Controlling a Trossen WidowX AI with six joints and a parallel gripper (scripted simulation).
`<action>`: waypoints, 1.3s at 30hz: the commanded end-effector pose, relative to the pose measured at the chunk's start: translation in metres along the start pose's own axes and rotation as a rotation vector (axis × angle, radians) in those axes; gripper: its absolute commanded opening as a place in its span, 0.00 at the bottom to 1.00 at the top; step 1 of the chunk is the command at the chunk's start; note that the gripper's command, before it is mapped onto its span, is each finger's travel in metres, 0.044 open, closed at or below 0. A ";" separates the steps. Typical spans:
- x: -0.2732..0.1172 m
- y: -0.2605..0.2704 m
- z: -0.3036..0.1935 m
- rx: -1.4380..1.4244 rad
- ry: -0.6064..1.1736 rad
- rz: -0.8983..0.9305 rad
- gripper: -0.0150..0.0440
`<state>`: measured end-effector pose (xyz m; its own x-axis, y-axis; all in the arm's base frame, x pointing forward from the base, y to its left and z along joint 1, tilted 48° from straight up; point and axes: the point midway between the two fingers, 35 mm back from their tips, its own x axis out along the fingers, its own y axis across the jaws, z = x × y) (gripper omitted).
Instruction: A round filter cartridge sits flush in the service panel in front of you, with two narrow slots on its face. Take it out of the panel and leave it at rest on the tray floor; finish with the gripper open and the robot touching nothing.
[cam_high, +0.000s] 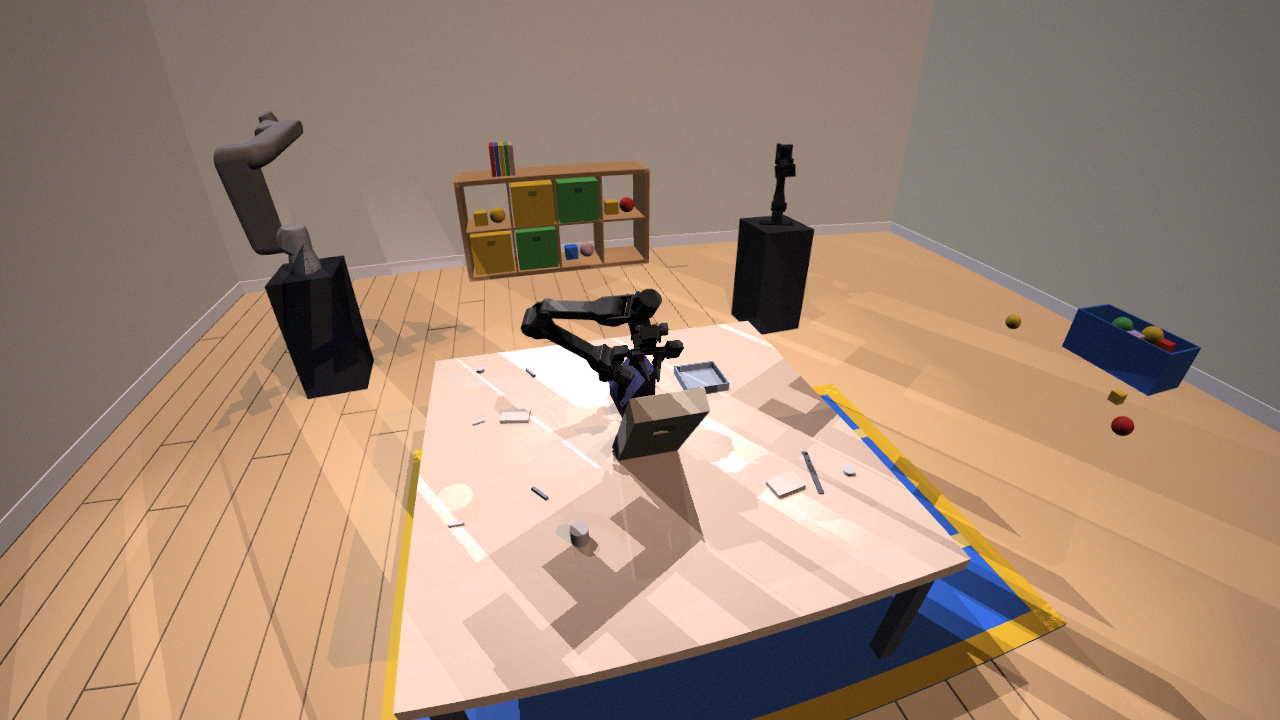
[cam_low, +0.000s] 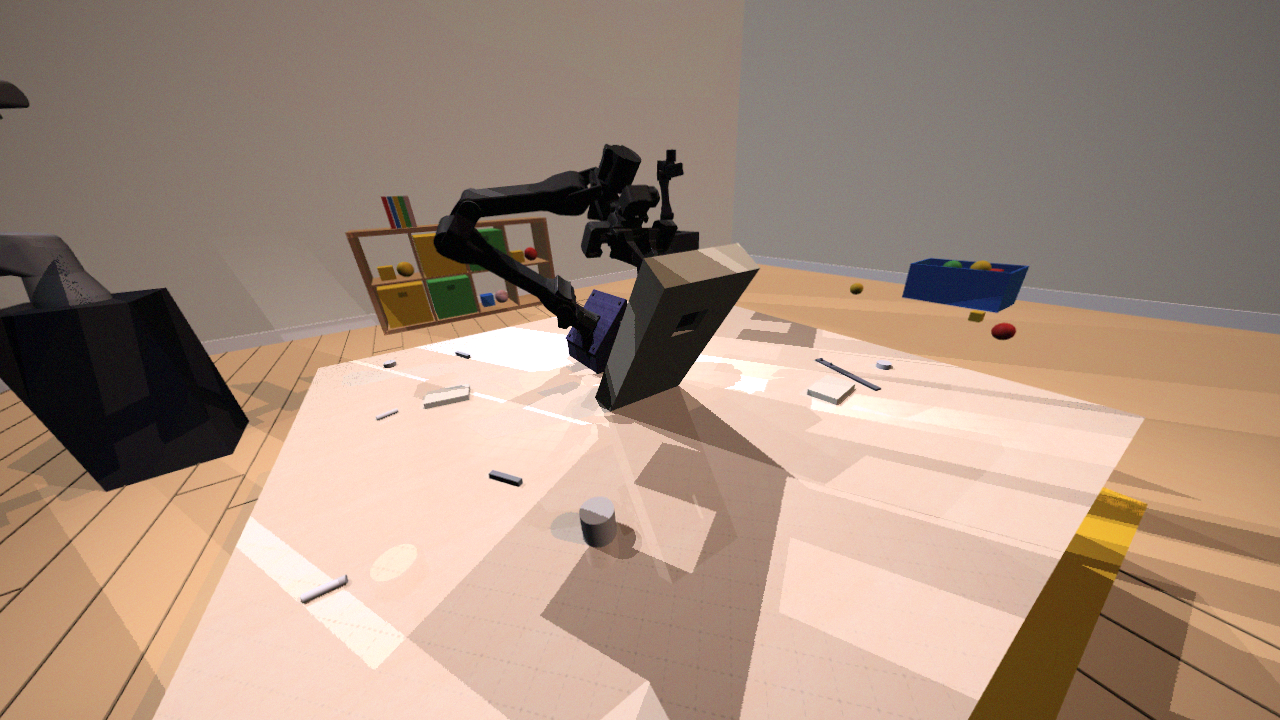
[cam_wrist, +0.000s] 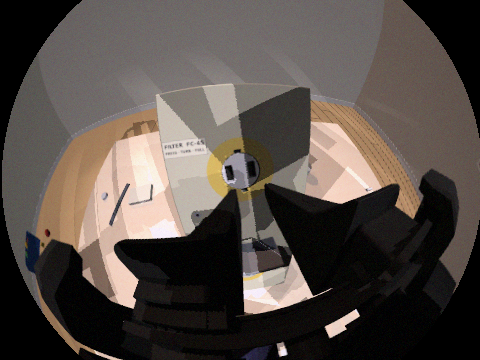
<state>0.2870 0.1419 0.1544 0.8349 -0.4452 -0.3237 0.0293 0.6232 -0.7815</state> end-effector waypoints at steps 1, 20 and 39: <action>0.004 0.001 -0.005 -0.035 0.021 0.000 0.43; 0.025 0.003 -0.005 -0.033 0.029 0.005 0.43; 0.055 0.001 -0.005 -0.033 0.022 0.000 0.43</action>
<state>0.3257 0.1189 0.1367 0.8232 -0.4599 -0.3330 0.0180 0.6072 -0.7943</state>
